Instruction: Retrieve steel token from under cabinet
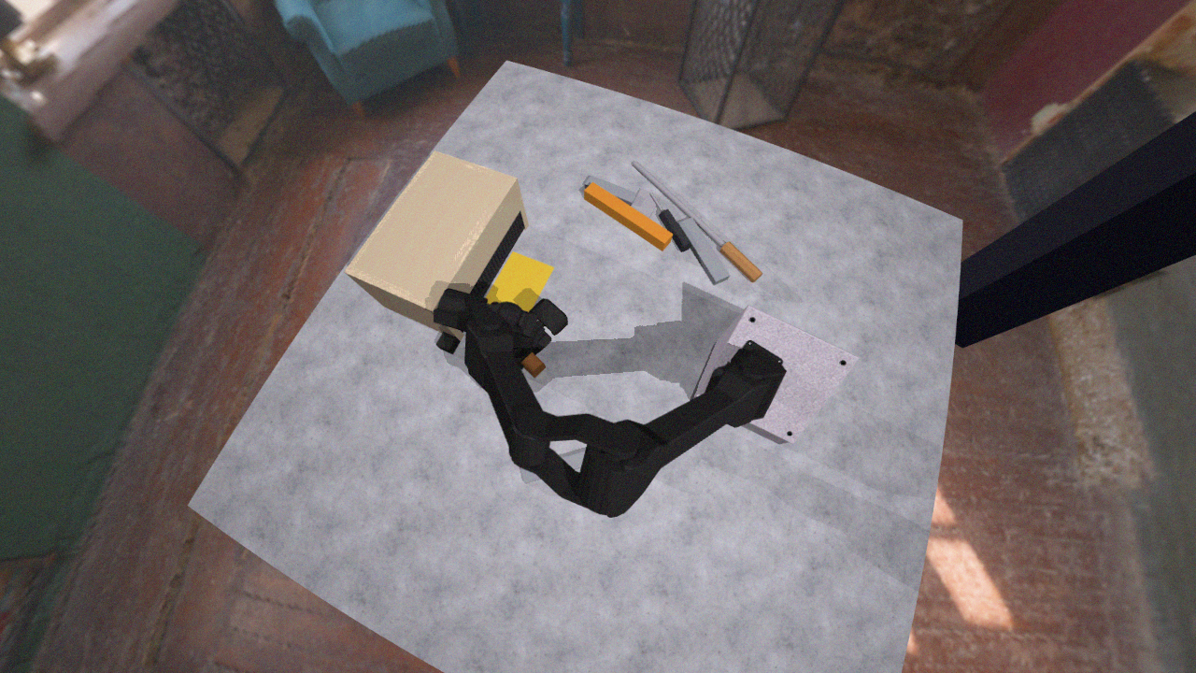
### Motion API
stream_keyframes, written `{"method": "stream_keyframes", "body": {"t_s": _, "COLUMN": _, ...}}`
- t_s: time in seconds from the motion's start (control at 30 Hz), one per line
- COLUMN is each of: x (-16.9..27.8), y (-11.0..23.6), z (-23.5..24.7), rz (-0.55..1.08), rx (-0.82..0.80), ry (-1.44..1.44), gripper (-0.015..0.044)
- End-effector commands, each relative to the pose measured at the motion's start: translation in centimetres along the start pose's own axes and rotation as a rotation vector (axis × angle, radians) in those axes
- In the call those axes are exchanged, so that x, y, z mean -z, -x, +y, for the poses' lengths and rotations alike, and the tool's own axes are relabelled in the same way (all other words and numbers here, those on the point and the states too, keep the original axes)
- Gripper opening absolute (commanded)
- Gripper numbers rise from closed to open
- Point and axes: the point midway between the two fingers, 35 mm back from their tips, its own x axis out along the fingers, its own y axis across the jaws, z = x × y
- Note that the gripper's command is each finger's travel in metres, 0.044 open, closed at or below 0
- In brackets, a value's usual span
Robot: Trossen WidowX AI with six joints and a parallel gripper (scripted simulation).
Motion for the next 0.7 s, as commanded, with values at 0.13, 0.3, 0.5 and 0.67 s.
{"method": "stream_keyframes", "body": {"t_s": 0.13, "x": -1.1, "y": 0.0, "z": -0.1, "rz": 0.0, "rx": -0.003, "ry": 0.002, "gripper": 0.0}}
{"method": "stream_keyframes", "body": {"t_s": 0.3, "x": -1.6, "y": 0.0, "z": -0.1, "rz": 0.0, "rx": -0.003, "ry": 0.002, "gripper": 0.0}}
{"method": "stream_keyframes", "body": {"t_s": 0.5, "x": -2.1, "y": 0.0, "z": -0.1, "rz": 0.0, "rx": -0.003, "ry": 0.002, "gripper": 0.0}}
{"method": "stream_keyframes", "body": {"t_s": 0.67, "x": -2.1, "y": -0.1, "z": -0.7, "rz": 0.0, "rx": -0.003, "ry": 0.002, "gripper": 0.0}}
